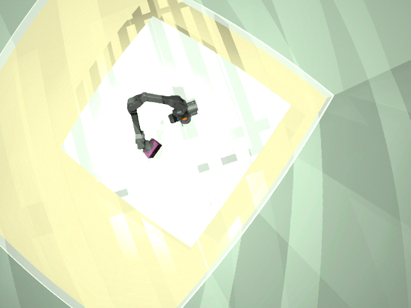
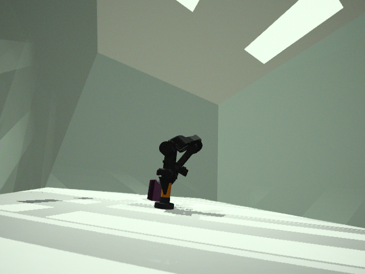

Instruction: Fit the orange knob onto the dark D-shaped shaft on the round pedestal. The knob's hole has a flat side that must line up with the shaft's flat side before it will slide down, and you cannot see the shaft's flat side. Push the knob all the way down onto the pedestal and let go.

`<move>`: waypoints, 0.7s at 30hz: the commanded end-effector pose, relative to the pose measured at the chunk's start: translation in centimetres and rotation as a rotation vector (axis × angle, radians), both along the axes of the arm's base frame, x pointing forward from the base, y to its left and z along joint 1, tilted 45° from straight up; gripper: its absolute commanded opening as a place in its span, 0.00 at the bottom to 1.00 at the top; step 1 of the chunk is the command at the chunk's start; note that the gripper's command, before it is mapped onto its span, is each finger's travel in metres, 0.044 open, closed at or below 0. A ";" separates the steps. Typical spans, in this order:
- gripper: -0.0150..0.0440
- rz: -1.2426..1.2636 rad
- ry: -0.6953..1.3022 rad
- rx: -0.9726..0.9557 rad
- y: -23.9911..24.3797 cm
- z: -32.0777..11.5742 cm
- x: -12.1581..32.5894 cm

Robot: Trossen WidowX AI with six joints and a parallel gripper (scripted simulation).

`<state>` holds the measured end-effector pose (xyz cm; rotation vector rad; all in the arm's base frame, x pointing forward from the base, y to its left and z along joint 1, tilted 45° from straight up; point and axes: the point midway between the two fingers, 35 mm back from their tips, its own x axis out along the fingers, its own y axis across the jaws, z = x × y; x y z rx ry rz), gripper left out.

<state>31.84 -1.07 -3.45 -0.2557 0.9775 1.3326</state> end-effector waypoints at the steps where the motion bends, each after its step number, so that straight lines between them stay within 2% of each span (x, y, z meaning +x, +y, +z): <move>1: 0.25 -0.001 0.001 0.000 0.0 0.0 0.0; 4: 0.25 -0.001 0.001 0.000 0.0 0.0 0.0; 21: 1.00 -0.001 0.001 0.000 0.0 0.0 0.0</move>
